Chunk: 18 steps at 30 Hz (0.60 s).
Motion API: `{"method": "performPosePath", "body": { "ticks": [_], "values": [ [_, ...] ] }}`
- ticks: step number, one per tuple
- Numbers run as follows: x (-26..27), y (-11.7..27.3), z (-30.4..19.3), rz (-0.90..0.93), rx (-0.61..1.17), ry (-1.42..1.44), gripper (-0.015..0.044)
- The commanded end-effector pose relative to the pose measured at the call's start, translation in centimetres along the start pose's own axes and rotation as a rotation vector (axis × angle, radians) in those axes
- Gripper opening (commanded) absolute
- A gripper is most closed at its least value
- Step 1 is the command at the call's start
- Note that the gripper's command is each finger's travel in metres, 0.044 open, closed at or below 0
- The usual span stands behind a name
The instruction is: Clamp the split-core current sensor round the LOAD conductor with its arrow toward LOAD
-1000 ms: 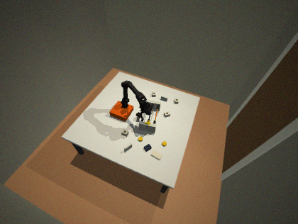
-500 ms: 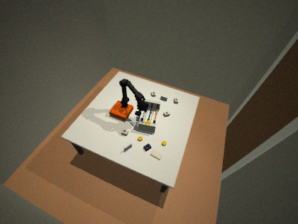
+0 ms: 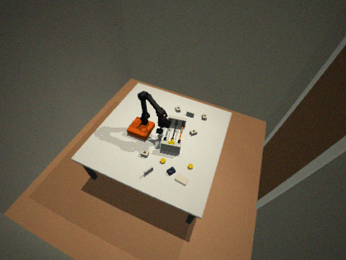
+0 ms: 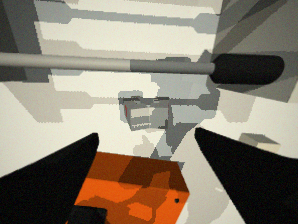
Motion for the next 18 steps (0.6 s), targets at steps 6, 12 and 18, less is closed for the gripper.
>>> {"method": "performPosePath", "body": {
  "ticks": [6, 12, 18],
  "values": [
    [0.0, -1.7, -0.1, -0.001, 0.01, 0.008, 0.044],
    [0.0, -2.7, -0.1, -0.001, 0.01, 0.008, 0.044],
    [0.0, -3.7, -0.1, -0.001, 0.01, 0.008, 0.044]
  ]
}}
Point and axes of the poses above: the point midway between the two fingers, 35 mm back from their tips, its own y axis back along the fingers, its own x axis across the jaws, z = x × y, the point moved 7 cm from there along y, back along the fingers, and after that the axes turned 11 degrees about -y, right-handed, at the moved point
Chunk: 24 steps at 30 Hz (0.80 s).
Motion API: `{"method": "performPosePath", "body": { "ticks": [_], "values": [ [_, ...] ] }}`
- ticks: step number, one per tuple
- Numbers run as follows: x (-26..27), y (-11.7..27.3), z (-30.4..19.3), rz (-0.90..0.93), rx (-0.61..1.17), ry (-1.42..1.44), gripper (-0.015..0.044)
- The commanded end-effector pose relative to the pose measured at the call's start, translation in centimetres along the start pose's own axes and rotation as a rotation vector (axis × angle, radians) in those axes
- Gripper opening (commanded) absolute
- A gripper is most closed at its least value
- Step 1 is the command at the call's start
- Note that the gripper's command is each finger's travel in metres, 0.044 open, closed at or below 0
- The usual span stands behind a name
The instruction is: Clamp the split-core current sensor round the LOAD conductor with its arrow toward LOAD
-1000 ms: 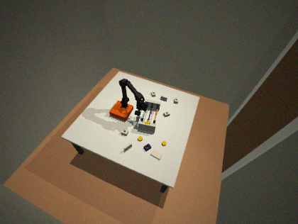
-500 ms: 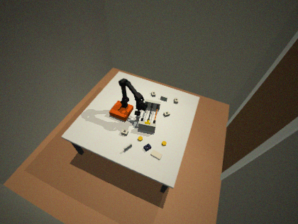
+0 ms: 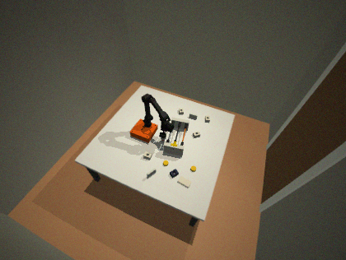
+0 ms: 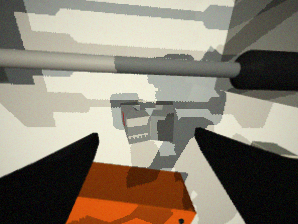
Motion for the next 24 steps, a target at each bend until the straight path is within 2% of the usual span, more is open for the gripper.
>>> {"method": "performPosePath", "body": {
  "ticks": [1, 17, 22, 24],
  "values": [
    [0.0, -1.1, -0.1, 0.001, 0.013, 0.0, 0.044],
    [0.1, -2.9, -0.3, 0.001, 0.013, 0.0, 0.044],
    [0.1, -2.5, -0.2, 0.001, 0.003, 0.004, 0.0309],
    [0.1, -2.5, -0.2, 0.001, 0.003, 0.004, 0.0295]
  ]
}}
Point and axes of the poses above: the point midway between the two fingers, 35 mm back from their tips, its own y axis back along the fingers, its own x axis across the jaws, z = x × y, the point moved 7 cm from there along y, back along the fingers, and after that the axes turned 11 degrees about -y, right-handed, at the moved point
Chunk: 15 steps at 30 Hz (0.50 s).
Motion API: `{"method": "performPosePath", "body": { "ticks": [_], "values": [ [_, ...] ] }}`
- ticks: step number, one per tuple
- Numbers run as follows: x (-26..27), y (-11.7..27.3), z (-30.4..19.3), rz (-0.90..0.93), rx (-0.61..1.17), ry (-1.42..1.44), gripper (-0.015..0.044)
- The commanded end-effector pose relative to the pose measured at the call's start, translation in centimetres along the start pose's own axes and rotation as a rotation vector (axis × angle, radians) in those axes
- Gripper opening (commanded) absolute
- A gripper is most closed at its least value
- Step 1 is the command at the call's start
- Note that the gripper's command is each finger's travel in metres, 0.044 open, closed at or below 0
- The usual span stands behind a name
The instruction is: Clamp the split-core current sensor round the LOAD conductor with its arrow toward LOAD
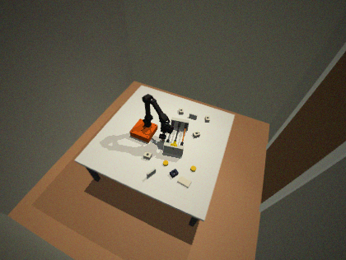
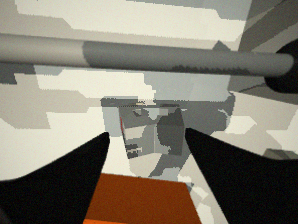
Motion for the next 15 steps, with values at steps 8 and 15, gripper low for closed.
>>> {"method": "performPosePath", "body": {
  "ticks": [8, 15],
  "values": [
    [0.0, 0.06, 0.02, 0.0, -0.001, 0.0, 0.0242],
    [-0.05, 0.52, 0.14, 0.0, -0.001, 0.0, 0.0137]
  ]
}}
Point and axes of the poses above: the point midway between the two fingers, 35 mm back from their tips, its own y axis back along the fingers, its own x axis across the jaws, z = x × y, the point moved 7 cm from there along y, back along the fingers, and after that the axes turned 11 degrees about -y, right-handed, at the moved point
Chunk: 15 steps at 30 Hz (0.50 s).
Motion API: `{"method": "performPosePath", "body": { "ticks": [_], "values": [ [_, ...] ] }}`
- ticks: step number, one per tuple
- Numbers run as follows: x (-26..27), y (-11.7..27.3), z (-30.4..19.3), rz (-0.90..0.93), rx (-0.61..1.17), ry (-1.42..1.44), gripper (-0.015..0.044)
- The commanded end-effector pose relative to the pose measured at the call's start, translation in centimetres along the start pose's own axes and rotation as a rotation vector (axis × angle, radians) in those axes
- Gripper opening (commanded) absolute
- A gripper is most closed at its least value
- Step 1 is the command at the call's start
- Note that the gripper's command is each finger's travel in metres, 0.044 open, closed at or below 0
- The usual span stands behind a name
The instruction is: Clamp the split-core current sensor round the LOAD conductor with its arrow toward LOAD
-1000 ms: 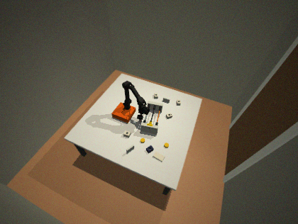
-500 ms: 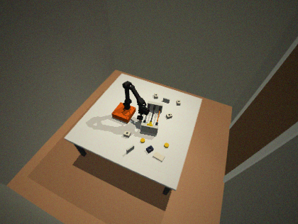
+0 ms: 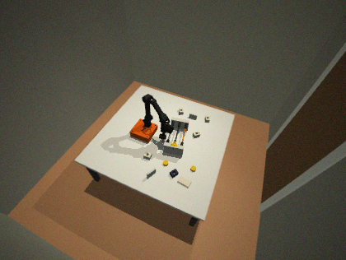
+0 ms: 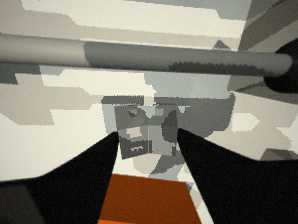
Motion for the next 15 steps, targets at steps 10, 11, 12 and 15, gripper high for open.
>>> {"method": "performPosePath", "body": {
  "ticks": [10, 11, 12, 15],
  "values": [
    [-0.3, 5.1, 0.8, -0.002, 0.001, -0.002, 0.0],
    [-0.3, 5.6, 0.8, -0.002, 0.002, -0.002, 0.0],
    [-0.3, 6.2, 0.8, -0.002, 0.002, -0.002, 0.0],
    [-0.3, 7.7, 0.8, -0.002, 0.003, -0.002, 0.0]
  ]
}}
Point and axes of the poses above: the point midway between the two fingers, 35 mm back from their tips, its own y axis back along the fingers, its own x axis across the jaws, z = x × y, the point moved 7 cm from there along y, back along the fingers, and after that the axes turned 11 degrees about -y, right-handed, at the moved point
